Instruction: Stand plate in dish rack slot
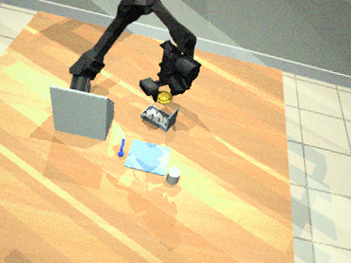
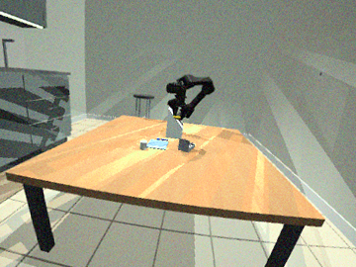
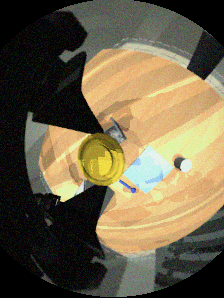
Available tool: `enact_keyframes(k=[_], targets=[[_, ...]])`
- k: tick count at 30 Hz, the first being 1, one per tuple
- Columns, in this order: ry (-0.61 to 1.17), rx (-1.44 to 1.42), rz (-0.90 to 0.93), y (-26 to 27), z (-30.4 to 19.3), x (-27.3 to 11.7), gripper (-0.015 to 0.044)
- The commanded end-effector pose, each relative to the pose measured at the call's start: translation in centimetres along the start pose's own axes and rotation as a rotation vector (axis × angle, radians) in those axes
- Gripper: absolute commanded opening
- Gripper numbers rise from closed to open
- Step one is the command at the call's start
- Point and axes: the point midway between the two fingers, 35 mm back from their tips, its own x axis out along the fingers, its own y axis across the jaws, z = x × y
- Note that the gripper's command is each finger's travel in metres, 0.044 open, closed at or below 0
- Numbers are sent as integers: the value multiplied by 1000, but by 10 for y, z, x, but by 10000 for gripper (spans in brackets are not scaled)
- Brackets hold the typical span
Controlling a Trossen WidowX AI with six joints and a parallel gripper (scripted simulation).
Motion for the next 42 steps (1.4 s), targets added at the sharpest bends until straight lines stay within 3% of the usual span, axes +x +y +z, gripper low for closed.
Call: enact_keyframes(k=[1, 30, 42], targets=[[9, 124, 1, 5, -19, 1, 0], [25, 1115, -7, 14, -152, 16, 0], [-20, 1112, -62, 8, -153, 26, 0]])
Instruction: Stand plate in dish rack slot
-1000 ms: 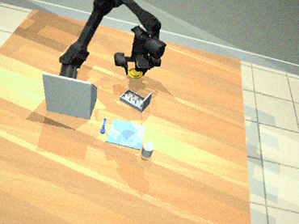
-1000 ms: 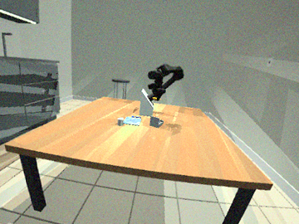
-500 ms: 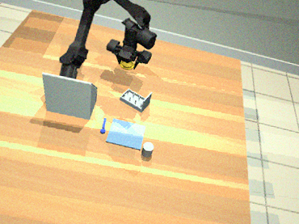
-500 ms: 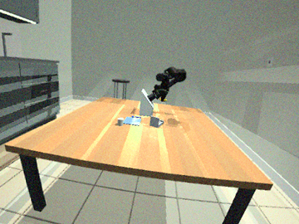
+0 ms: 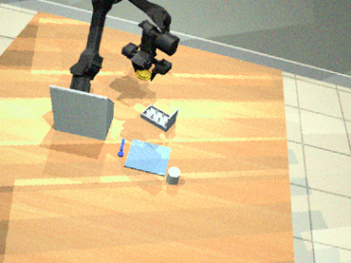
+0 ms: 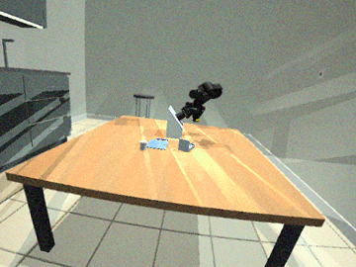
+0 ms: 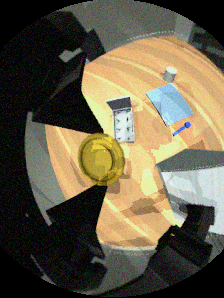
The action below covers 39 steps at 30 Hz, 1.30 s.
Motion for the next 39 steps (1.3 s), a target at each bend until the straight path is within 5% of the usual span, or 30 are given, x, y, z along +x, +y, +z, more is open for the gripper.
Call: enact_keyframes(k=[1, 39], targets=[[-56, -13, -25, -3, 6, 10, 0], [-800, -405, -9, 4, 62, 85, 0]])
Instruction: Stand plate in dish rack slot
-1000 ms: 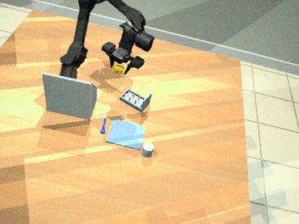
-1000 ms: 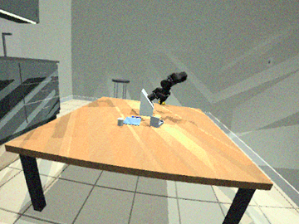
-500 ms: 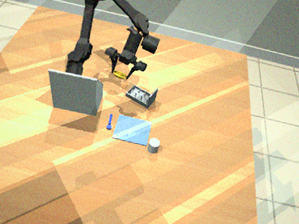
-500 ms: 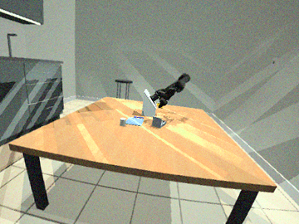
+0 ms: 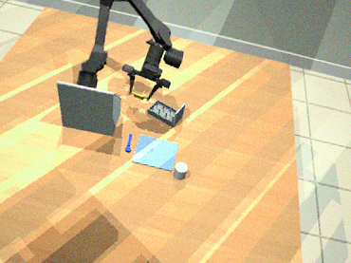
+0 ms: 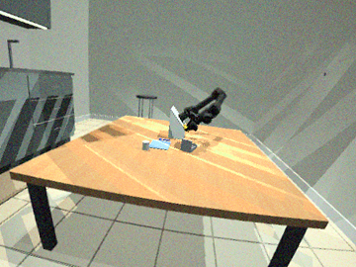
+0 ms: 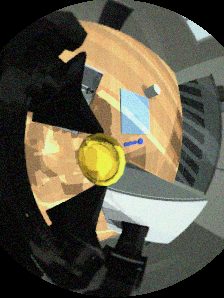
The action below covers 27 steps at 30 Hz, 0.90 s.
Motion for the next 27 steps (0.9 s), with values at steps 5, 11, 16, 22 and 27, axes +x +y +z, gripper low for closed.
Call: enact_keyframes(k=[5, 11, 16, 22, 27], targets=[[-135, -62, 48, 2, 0, 12, 0], [-240, -121, 106, 6, -3, 19, 0], [-321, -168, 164, 10, -6, 23, 0], [-408, -221, 245, 15, -12, 26, 0], [-474, -257, 320, 19, -18, 26, 0]])
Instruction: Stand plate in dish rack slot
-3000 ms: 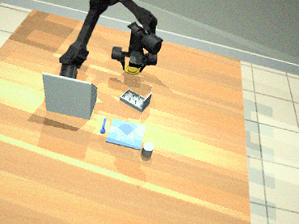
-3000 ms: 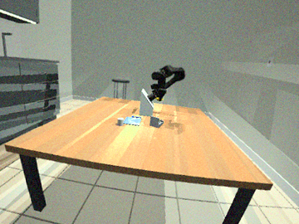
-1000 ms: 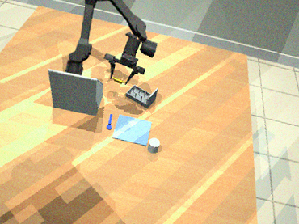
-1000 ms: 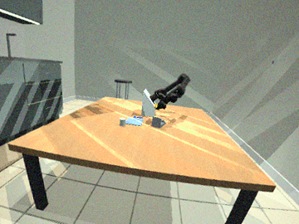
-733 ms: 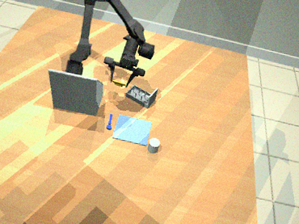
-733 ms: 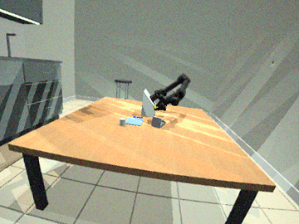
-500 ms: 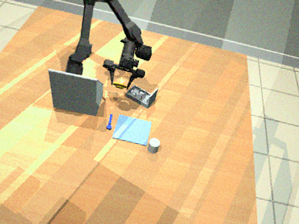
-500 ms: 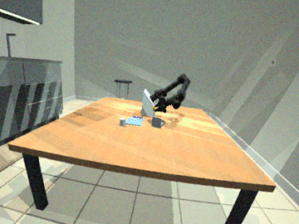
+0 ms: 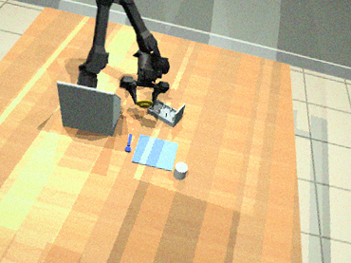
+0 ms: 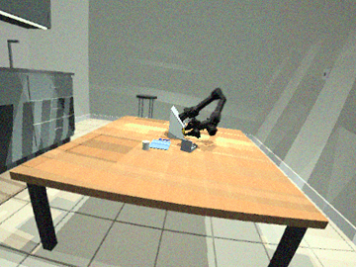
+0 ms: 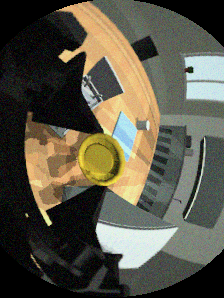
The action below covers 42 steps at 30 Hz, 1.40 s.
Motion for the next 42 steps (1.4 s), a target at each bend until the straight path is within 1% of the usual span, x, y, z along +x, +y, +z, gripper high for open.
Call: enact_keyframes(k=[1, 18, 24, 42], targets=[[-53, -17, 46, 1, -2, 1, 0], [-245, -48, 328, 16, -19, -11, 0], [-277, -68, 397, 18, -24, -17, 0], [-383, -50, 741, 16, -47, -46, 0]])
